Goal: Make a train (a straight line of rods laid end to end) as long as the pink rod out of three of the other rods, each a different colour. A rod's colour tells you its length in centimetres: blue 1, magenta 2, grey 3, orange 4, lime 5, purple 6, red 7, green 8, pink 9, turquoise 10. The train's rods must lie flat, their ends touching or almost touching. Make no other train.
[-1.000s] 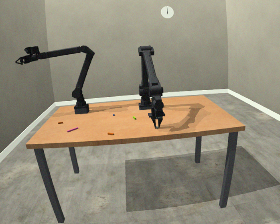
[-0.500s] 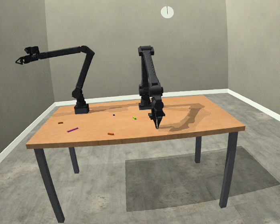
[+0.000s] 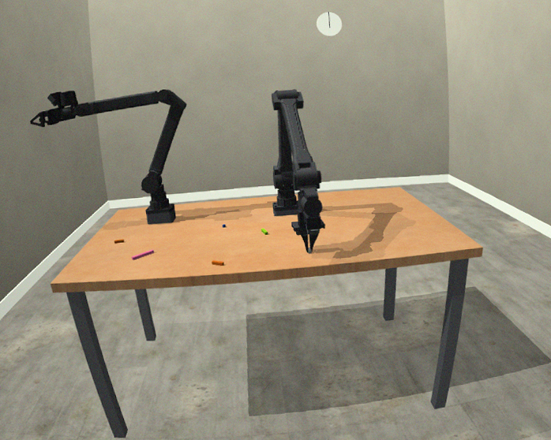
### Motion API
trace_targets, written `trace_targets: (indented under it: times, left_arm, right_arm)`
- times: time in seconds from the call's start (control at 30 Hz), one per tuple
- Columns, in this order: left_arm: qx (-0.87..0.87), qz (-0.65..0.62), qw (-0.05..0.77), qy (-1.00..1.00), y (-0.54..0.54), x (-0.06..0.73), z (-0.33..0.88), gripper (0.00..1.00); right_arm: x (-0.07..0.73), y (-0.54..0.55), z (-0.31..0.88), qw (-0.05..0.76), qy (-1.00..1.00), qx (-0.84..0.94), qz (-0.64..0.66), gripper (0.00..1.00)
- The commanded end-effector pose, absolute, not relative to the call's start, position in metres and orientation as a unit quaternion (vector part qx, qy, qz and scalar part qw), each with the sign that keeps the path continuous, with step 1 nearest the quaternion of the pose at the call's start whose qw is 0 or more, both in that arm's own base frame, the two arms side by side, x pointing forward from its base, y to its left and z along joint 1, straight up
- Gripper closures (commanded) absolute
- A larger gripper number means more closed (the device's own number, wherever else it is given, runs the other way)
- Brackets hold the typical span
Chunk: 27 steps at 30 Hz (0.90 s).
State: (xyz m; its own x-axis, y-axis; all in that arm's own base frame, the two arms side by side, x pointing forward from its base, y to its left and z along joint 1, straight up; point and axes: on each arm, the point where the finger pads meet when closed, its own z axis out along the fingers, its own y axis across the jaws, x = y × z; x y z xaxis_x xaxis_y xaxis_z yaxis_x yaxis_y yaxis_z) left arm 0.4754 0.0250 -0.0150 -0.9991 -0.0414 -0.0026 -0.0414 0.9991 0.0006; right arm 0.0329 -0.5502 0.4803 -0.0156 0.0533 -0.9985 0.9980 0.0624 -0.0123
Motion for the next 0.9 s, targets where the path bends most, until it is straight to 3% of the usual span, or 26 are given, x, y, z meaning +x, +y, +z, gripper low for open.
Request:
trace_targets:
  times: [0.0, 0.87]
  left_arm:
    - [-0.012, 0.0, 0.003, 1.0, 0.021, 0.48, -0.018, 0.96]
    - [-0.012, 0.001, 0.033, 0.999, 0.021, 0.499, 0.033, 0.96]
  right_arm:
    - [0.024, -0.544, 0.501, 0.511, 0.511, 0.488, -0.488, 0.0]
    - [0.024, -0.544, 0.501, 0.511, 0.511, 0.488, -0.488, 0.0]
